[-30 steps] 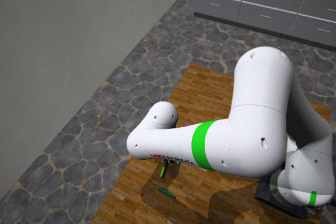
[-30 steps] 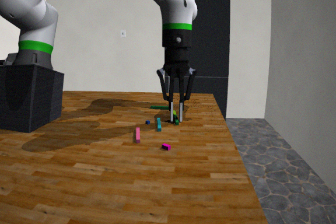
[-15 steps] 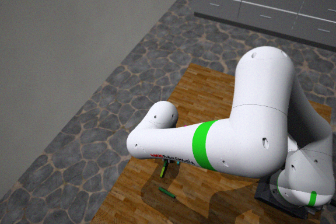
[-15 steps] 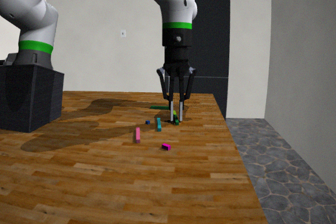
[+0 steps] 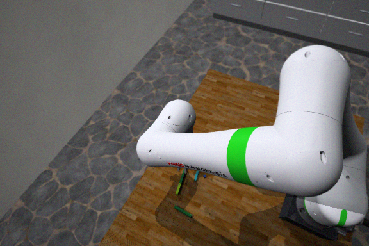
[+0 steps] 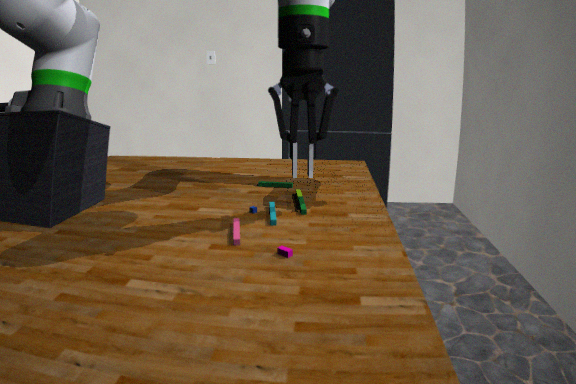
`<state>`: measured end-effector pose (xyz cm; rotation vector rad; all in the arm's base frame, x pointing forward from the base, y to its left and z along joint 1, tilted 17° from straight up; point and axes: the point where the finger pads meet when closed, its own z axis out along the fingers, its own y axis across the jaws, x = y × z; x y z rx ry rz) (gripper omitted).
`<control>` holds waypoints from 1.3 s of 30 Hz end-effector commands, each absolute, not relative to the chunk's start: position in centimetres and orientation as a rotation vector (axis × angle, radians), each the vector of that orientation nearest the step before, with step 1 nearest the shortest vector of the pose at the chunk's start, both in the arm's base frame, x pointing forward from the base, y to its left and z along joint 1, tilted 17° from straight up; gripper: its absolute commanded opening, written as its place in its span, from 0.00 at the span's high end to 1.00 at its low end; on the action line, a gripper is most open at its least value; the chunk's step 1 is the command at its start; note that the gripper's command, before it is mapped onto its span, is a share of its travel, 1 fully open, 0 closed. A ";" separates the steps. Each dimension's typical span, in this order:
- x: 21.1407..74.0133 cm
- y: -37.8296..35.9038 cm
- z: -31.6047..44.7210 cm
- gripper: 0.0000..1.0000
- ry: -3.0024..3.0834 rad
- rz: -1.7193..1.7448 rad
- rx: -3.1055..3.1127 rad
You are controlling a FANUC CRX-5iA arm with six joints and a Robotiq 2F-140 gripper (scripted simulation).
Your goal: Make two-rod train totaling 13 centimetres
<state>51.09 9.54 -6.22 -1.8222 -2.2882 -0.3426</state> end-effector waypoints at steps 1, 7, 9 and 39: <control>51.1 9.1 -4.9 0.85 -2.288 -0.343 -1.822; 51.1 8.7 -3.6 0.85 -2.288 -0.343 -1.822; 51.1 8.7 -3.4 0.85 -2.288 -0.343 -1.822; 51.1 8.5 -2.9 0.00 -2.288 -0.343 -1.822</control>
